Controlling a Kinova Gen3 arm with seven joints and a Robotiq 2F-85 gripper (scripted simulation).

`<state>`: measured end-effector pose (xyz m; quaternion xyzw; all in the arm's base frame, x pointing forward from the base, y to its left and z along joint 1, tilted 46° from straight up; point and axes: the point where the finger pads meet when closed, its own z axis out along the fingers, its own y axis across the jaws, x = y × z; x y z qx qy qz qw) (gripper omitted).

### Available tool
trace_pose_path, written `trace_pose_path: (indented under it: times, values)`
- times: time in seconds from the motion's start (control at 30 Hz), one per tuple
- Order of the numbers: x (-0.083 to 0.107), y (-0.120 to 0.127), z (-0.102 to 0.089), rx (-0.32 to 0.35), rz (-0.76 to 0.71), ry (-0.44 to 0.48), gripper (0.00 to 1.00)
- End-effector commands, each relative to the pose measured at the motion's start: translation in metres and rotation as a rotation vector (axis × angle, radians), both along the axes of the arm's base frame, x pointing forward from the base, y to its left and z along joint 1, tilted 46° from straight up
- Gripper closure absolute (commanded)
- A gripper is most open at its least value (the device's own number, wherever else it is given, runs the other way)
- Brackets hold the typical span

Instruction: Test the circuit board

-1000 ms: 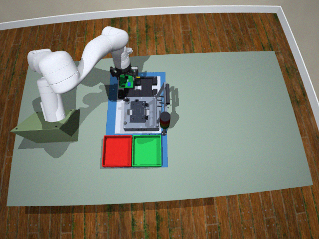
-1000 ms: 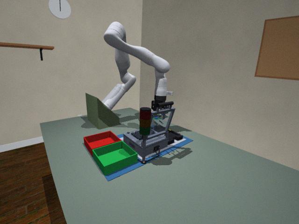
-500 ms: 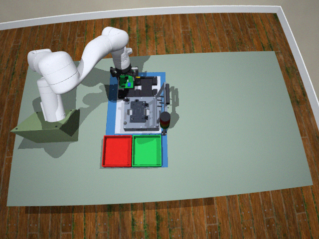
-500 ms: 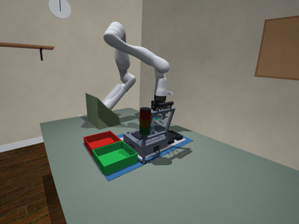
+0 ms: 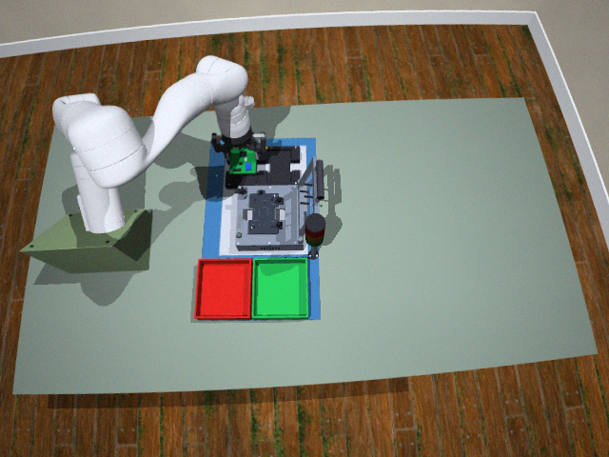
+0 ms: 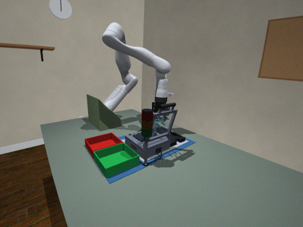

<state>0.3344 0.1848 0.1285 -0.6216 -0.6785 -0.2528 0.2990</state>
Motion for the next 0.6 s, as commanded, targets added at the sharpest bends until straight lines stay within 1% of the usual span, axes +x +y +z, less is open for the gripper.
trace_pose_path:
  times: [0.0,0.33,0.4,0.57]
  values:
    - [0.003,-0.005,-0.003,0.004,-0.009,0.004,0.23]
    - [0.015,-0.025,-0.023,0.004,-0.009,0.004,0.23]
    - [0.015,-0.025,-0.023,0.004,-0.009,0.004,0.23]
    - [0.021,-0.037,-0.034,0.004,-0.009,0.004,0.23]
